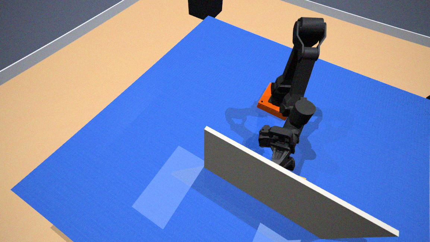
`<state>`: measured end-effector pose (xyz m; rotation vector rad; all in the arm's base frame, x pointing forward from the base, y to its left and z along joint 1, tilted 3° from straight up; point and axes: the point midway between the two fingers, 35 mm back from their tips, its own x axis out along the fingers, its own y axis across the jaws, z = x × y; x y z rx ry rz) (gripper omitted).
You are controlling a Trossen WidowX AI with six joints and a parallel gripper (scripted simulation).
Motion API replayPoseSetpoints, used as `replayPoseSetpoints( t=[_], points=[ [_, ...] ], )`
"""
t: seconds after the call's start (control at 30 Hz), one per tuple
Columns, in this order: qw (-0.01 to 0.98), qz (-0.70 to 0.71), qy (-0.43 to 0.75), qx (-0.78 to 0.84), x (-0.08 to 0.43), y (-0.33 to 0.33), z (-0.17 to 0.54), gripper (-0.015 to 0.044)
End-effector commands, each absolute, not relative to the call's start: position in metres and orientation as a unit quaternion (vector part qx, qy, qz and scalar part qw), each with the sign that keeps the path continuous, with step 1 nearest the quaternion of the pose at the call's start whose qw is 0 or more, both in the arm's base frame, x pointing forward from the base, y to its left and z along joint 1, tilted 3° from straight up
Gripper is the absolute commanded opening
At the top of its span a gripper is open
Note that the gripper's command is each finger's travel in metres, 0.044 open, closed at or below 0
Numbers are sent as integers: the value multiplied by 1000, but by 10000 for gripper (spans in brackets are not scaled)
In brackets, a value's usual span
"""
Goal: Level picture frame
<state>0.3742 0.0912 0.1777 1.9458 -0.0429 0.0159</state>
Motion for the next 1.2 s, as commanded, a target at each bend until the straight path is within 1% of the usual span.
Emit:
replayPoseSetpoints(
  t=[0.0, 1.17],
  points=[
    [561, 8, -19, 828, 374, 91, 179, 0],
    [561, 8, -19, 828, 374, 88, 186, 0]
  ],
)
